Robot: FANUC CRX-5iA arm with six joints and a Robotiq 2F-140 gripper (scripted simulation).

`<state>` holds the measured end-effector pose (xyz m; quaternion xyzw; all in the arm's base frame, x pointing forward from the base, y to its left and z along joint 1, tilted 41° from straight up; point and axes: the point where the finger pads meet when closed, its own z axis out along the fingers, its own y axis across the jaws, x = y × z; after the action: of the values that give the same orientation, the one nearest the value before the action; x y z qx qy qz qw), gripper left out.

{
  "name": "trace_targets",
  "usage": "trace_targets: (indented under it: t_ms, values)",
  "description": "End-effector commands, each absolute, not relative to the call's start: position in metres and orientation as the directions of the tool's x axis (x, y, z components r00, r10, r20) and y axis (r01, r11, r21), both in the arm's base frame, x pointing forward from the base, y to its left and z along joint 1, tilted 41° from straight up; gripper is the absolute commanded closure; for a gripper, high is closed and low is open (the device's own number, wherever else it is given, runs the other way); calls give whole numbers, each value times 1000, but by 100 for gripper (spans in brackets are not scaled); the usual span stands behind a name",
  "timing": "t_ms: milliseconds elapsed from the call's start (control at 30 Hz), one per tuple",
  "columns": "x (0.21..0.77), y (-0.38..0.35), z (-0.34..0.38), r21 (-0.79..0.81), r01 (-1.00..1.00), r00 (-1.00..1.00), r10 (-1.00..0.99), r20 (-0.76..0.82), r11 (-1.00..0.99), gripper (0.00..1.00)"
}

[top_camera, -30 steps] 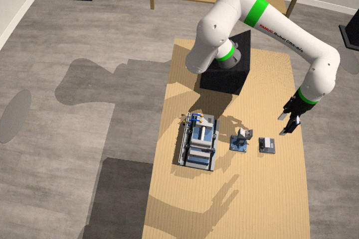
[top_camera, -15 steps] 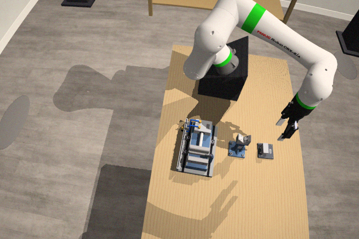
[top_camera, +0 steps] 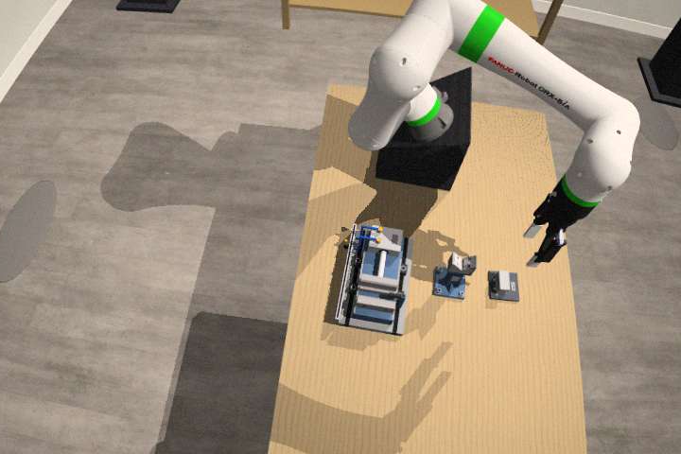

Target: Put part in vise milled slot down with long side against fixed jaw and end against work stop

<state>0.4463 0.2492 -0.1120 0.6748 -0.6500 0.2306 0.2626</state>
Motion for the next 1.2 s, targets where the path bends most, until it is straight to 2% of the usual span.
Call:
trace_targets:
  t_ms: [0,1167]
  values:
    - [446,249,-113,54,-998,49,-756,652,-17,49]
    - [445,227,-138,54,-998,49,-756,652,-17,49]
